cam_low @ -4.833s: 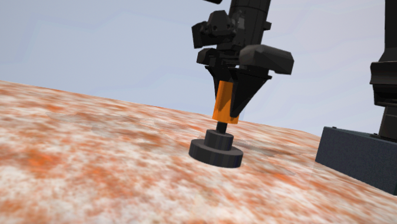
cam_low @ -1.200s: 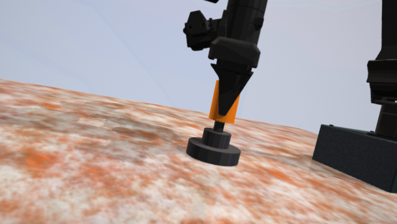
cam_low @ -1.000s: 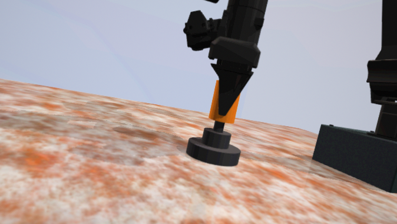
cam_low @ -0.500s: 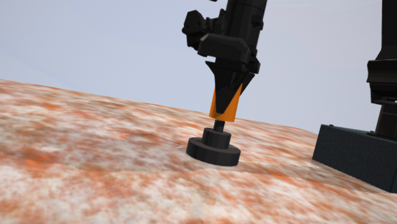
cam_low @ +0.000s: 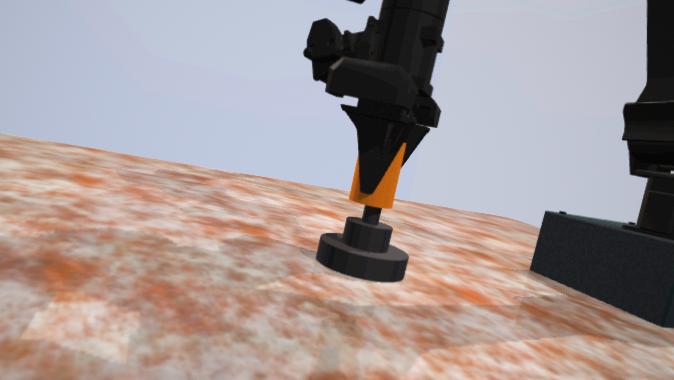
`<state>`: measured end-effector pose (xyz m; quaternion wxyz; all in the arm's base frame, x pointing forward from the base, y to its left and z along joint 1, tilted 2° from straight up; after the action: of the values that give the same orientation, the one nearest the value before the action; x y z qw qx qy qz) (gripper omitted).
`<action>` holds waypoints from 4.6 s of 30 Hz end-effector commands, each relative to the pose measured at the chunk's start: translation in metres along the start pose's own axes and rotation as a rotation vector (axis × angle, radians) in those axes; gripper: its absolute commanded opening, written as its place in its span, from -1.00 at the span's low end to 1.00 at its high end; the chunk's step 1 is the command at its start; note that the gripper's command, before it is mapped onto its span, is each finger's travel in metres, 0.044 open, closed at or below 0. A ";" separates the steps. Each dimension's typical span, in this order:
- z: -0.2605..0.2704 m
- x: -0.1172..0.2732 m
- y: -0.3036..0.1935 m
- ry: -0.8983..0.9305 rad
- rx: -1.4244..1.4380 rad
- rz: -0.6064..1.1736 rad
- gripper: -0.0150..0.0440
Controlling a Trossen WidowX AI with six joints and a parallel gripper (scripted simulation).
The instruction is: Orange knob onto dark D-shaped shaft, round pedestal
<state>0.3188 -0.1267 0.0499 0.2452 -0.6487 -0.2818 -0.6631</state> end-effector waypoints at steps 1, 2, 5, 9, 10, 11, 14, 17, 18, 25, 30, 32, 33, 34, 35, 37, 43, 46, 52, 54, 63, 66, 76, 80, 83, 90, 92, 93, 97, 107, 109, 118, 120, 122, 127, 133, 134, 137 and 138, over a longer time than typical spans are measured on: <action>0.001 0.000 0.001 0.004 -0.003 -0.003 -0.49; 0.001 0.000 0.000 0.004 -0.003 -0.003 -0.49; 0.000 -0.001 0.000 0.004 -0.003 -0.003 -0.49; 0.000 -0.001 -0.001 0.004 -0.003 -0.002 -0.49; 0.000 -0.001 -0.002 0.004 -0.003 -0.002 -0.49; -0.001 -0.001 -0.002 0.004 -0.003 -0.002 -0.49; -0.001 -0.001 -0.002 0.004 -0.003 -0.002 -0.49; -0.001 0.001 -0.003 0.004 -0.003 -0.002 -0.49; -0.001 0.002 -0.003 0.004 -0.003 -0.002 -0.49; -0.002 0.004 -0.005 0.004 -0.090 -0.002 -0.49; -0.003 0.006 -0.007 0.004 -0.213 -0.002 -0.49; -0.003 0.006 -0.007 0.004 -0.213 -0.002 -0.49; -0.003 0.005 -0.006 0.004 -0.213 -0.002 -0.49; -0.003 0.005 -0.006 0.004 -0.213 -0.002 -0.49; -0.003 0.005 -0.006 0.004 -0.213 -0.002 -0.49; -0.002 0.005 -0.005 0.004 -0.213 -0.002 -0.49; -0.002 0.004 -0.004 0.004 -0.213 -0.002 -0.49; -0.001 0.004 -0.002 0.004 -0.213 -0.002 -0.49; 0.001 0.002 0.001 0.004 -0.213 -0.002 -0.49; 0.001 0.002 0.002 0.004 -0.213 -0.002 -0.49; 0.001 0.000 0.001 0.004 -0.213 -0.002 -0.49; 0.001 0.002 0.001 0.004 -0.213 -0.002 -0.49; -0.001 0.006 -0.002 0.004 -0.412 -0.002 -0.49; -0.002 0.005 -0.004 0.004 -0.422 -0.001 -0.49; -0.003 0.005 -0.005 0.004 -0.422 -0.001 -0.49; -0.002 0.000 -0.005 0.004 -0.422 -0.001 -0.49; -0.002 0.000 -0.005 0.004 -0.422 -0.001 -0.49; -0.002 0.000 -0.005 0.004 -0.422 -0.001 -0.49; -0.002 0.002 -0.004 0.004 -0.422 -0.001 -0.49; 0.000 0.006 -0.001 0.004 -0.632 -0.001 -0.49; 0.000 0.006 -0.001 0.004 -0.632 -0.001 -0.49; 0.001 0.001 0.001 0.004 -0.632 -0.001 -0.49; 0.001 0.000 0.001 0.004 -0.632 -0.001 -0.49; 0.001 -0.001 0.001 0.004 -0.632 -0.001 -0.49; 0.000 0.000 0.000 0.004 -0.632 -0.001 -0.49; 0.000 -0.001 -0.001 0.004 -0.632 -0.001 -0.49; 0.000 -0.001 -0.001 0.004 -0.632 -0.001 -0.49; -0.001 0.002 -0.002 0.004 -0.632 -0.001 -0.49; -0.001 0.003 -0.002 0.004 -0.632 -0.001 -0.49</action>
<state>0.3183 -0.1266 0.0495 0.0323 -0.6919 -0.0634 -0.7184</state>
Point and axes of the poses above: the point midway between the two fingers, 35 mm back from their tips, its own x axis back along the fingers, its own z axis across the jaws, y = z × x, the point moved 1 cm from there along x, back along the fingers, and after that the axes turned 10 degrees about x, right-handed, at the moved point
